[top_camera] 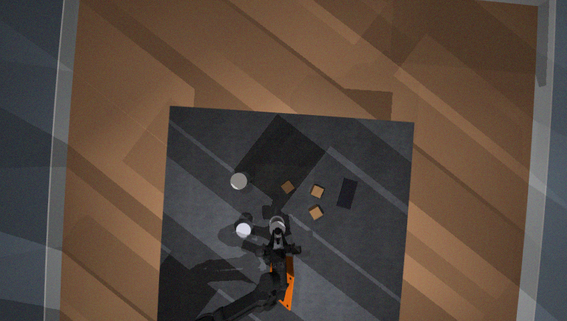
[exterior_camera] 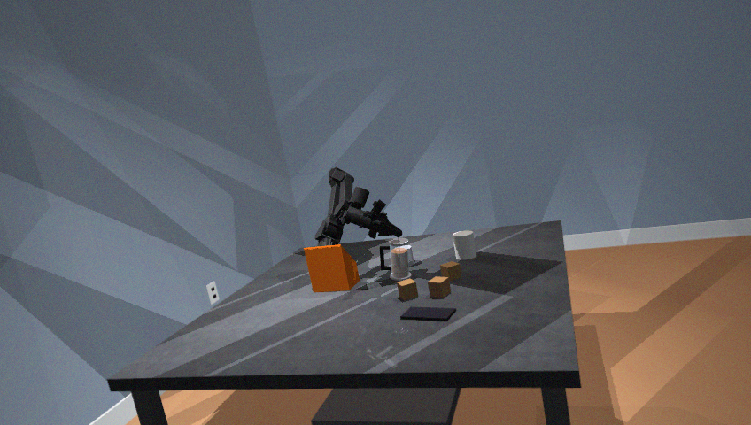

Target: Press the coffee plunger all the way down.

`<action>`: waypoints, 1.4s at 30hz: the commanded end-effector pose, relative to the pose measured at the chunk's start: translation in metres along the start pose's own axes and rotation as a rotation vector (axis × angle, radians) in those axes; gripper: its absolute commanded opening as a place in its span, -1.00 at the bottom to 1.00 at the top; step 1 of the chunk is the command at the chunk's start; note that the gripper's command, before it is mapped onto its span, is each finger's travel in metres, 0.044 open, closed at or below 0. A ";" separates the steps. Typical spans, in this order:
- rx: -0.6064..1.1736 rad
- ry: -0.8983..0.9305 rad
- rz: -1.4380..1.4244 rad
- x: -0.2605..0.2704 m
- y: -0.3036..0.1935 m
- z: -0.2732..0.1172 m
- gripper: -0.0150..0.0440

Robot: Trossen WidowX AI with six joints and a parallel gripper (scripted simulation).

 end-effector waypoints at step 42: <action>-0.001 -0.036 -0.035 -0.014 0.024 -0.004 1.00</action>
Point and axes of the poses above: the point midway between the two fingers, 35 mm back from their tips, its own z axis out along the fingers, its own x axis across the jaws, y = z × x, the point moved 1 cm from there along -z, back along the fingers, and after that the axes turned 15 degrees about -z, right-handed, at the moved point
